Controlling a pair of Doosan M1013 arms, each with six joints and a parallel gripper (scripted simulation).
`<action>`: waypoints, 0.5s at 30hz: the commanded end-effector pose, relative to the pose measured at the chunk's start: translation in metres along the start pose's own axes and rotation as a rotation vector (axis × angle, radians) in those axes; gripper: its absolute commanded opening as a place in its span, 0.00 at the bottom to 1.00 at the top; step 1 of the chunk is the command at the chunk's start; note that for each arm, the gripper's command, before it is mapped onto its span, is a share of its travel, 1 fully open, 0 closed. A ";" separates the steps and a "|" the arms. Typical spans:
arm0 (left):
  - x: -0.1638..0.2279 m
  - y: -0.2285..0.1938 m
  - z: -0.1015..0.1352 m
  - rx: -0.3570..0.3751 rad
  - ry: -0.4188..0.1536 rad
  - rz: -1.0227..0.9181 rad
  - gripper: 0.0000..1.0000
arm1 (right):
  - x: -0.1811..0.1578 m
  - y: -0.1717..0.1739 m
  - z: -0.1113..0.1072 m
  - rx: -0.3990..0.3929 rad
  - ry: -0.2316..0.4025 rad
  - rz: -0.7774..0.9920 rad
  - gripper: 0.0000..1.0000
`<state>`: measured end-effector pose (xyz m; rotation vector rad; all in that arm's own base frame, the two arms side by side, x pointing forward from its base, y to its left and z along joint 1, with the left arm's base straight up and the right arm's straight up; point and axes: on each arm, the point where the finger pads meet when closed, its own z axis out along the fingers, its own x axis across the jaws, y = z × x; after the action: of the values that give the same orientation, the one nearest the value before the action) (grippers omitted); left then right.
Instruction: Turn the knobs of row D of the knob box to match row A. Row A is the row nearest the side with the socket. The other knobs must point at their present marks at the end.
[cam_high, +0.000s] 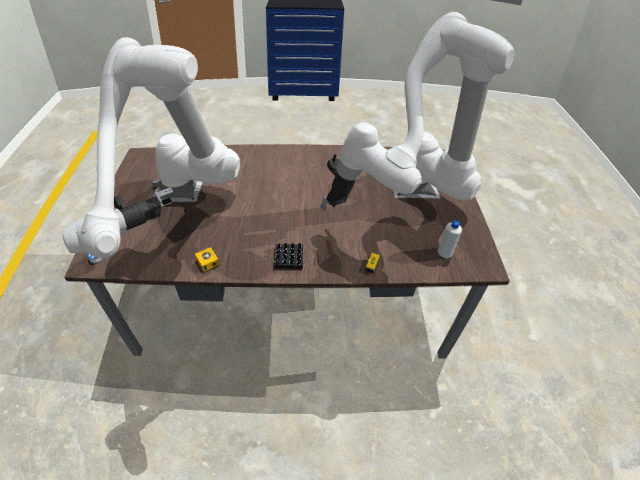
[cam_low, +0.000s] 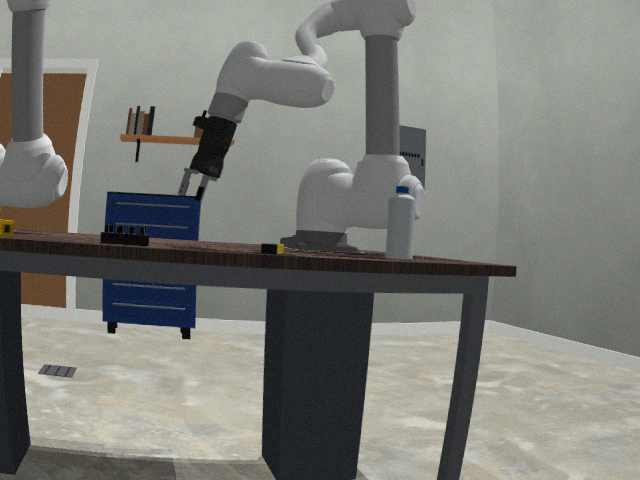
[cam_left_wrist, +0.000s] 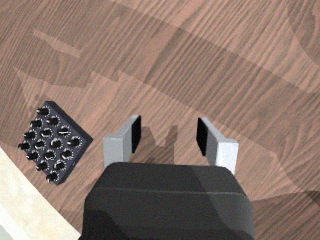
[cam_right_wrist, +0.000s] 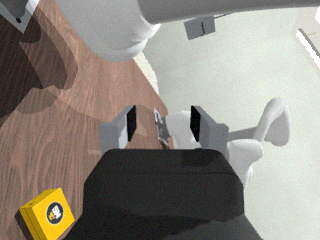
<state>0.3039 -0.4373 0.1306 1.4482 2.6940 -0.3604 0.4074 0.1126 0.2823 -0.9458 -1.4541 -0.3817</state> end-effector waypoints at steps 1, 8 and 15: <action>-0.001 0.000 -0.001 0.000 -0.001 0.000 1.00 | -0.003 0.023 0.020 -0.109 -0.029 0.108 1.00; -0.001 0.000 -0.001 0.000 -0.001 0.000 1.00 | -0.008 0.057 0.052 -0.273 -0.072 0.272 1.00; -0.001 0.000 -0.001 0.000 -0.001 0.000 1.00 | -0.013 0.097 0.089 -0.461 -0.120 0.460 1.00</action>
<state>0.3039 -0.4373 0.1306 1.4482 2.6940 -0.3604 0.4159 0.2099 0.2358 -1.5326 -1.2679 -0.3402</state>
